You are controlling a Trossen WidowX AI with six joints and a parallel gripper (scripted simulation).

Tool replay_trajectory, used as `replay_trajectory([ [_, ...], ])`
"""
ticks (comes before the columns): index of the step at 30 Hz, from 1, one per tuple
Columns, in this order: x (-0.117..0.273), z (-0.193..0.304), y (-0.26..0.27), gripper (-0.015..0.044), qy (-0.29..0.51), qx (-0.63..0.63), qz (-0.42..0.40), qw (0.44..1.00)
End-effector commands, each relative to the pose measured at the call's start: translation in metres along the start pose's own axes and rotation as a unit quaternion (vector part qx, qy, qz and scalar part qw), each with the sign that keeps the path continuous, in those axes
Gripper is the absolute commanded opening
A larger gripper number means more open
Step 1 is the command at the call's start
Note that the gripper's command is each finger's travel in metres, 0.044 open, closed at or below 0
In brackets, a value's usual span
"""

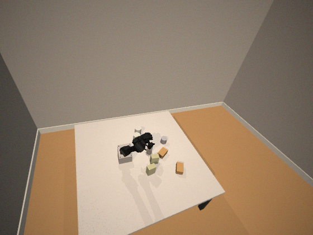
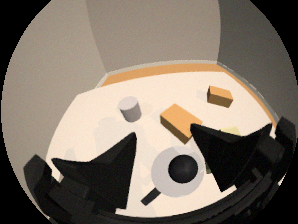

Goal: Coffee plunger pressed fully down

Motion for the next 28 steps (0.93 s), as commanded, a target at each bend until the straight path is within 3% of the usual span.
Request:
replay_trajectory([
  [1,0.0,0.0,0.001,0.043,0.0,-0.001,-0.003,1.0],
  [10,0.011,-0.014,0.007,0.044,0.004,-0.003,-0.007,1.0],
  [19,0.067,-0.052,0.0,0.044,0.009,0.002,-0.001,1.0],
  [28,0.069,-0.053,-0.001,0.044,0.008,0.002,-0.001,1.0],
])
Point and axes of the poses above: the point midway between the two fingers, 35 mm back from their tips, its own x axis back along the fingers, its own y axis across the jaws, z = x × y, the point moved 2 cm from there along x, back along the fingers, and after that the axes turned 12 degrees about -x, right-handed, at the moved point
